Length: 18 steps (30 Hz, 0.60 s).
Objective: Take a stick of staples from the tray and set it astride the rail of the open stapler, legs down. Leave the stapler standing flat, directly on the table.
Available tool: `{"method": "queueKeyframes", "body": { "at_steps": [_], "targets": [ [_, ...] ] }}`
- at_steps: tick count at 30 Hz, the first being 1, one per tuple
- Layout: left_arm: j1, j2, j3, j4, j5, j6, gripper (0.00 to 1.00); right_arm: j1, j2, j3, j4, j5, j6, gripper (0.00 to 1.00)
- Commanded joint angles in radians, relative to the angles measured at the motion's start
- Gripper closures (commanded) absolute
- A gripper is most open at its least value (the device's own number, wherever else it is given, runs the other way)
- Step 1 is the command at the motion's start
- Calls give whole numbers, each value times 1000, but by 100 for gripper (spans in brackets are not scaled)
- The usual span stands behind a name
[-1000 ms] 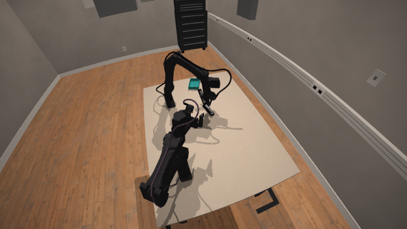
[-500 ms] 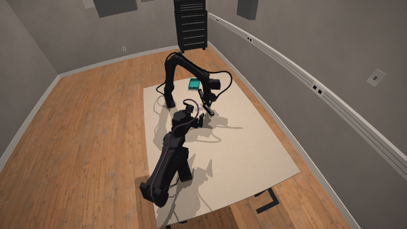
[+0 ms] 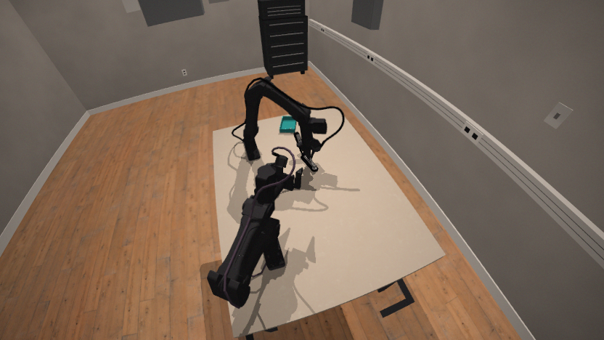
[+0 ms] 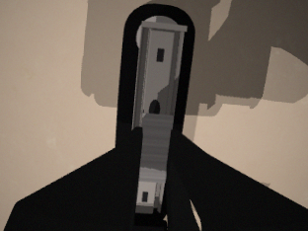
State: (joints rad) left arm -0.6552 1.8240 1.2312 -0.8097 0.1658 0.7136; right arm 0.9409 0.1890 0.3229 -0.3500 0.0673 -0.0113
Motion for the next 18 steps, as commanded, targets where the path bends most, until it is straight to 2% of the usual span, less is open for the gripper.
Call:
{"method": "queueKeyframes", "body": {
  "at_steps": [1, 18],
  "targets": [
    [5, -27, -22, 38, 15, 11, 94, -4, -18, 2, 0, -3, 2, 0],
    [12, -16, -59, 109, 22, 13, 94, -4, -18, 2, 0, -3, 2, 0]
  ]
}}
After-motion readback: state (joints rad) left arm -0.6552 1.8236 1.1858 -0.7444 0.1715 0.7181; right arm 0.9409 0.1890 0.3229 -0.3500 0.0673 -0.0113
